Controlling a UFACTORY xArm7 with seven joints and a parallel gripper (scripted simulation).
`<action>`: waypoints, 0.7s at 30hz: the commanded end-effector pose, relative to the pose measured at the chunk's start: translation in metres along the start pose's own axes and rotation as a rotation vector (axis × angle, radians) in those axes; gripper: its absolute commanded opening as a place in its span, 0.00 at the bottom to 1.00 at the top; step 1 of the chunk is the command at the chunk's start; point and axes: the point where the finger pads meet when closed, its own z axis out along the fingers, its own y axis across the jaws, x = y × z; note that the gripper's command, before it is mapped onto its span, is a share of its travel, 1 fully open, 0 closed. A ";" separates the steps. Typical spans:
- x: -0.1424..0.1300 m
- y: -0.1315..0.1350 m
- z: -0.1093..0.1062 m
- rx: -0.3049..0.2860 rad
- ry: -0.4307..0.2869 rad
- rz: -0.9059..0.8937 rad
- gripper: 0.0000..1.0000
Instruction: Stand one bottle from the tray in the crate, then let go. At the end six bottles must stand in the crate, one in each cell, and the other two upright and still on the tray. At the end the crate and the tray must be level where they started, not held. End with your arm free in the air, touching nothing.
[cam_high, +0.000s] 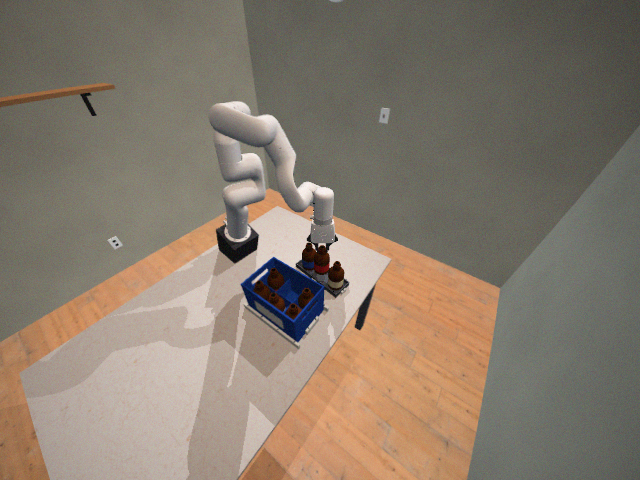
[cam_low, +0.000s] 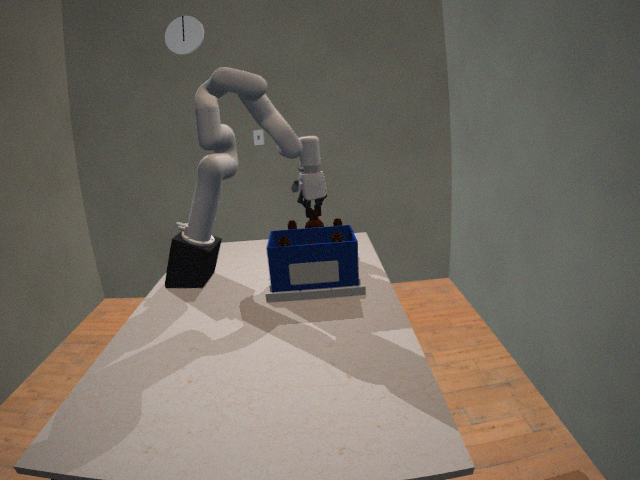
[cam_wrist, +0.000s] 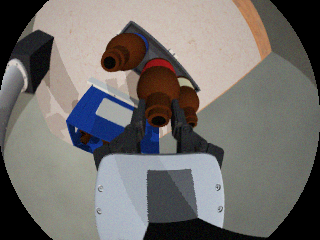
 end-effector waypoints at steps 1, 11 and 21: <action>0.000 0.001 -0.001 -0.003 -0.001 0.000 0.00; 0.000 0.001 -0.004 -0.003 -0.001 0.000 0.00; 0.000 0.001 -0.013 -0.003 -0.001 0.000 0.00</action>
